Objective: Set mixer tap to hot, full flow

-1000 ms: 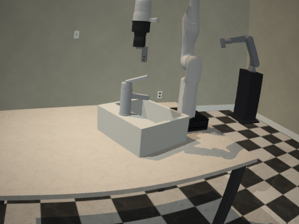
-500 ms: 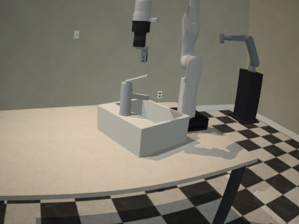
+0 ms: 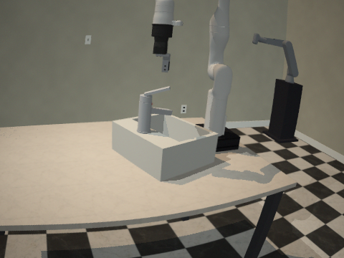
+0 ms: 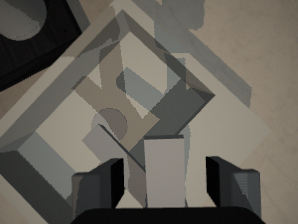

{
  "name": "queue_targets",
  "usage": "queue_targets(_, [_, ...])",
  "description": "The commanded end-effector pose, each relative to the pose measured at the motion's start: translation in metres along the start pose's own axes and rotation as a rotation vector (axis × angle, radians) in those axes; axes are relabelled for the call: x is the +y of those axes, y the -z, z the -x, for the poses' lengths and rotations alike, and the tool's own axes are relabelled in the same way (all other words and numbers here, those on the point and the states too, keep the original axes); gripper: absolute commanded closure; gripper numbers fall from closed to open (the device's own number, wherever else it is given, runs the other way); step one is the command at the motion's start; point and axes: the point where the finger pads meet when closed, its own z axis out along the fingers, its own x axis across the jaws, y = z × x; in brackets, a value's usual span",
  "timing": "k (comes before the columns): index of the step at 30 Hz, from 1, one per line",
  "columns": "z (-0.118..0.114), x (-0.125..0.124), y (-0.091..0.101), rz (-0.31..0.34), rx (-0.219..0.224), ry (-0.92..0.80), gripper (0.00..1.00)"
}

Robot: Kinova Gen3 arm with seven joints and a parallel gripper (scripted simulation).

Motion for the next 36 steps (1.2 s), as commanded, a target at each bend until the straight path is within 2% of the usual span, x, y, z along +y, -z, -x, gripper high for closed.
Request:
queue_targets(1, [0.000, 0.000, 0.000, 0.001, 0.001, 0.000, 0.00])
queue_targets(16, [0.000, 0.000, -0.003, 0.002, 0.001, 0.000, 0.00])
queue_targets(36, [-0.001, 0.000, -0.028, 0.002, 0.000, 0.000, 0.00])
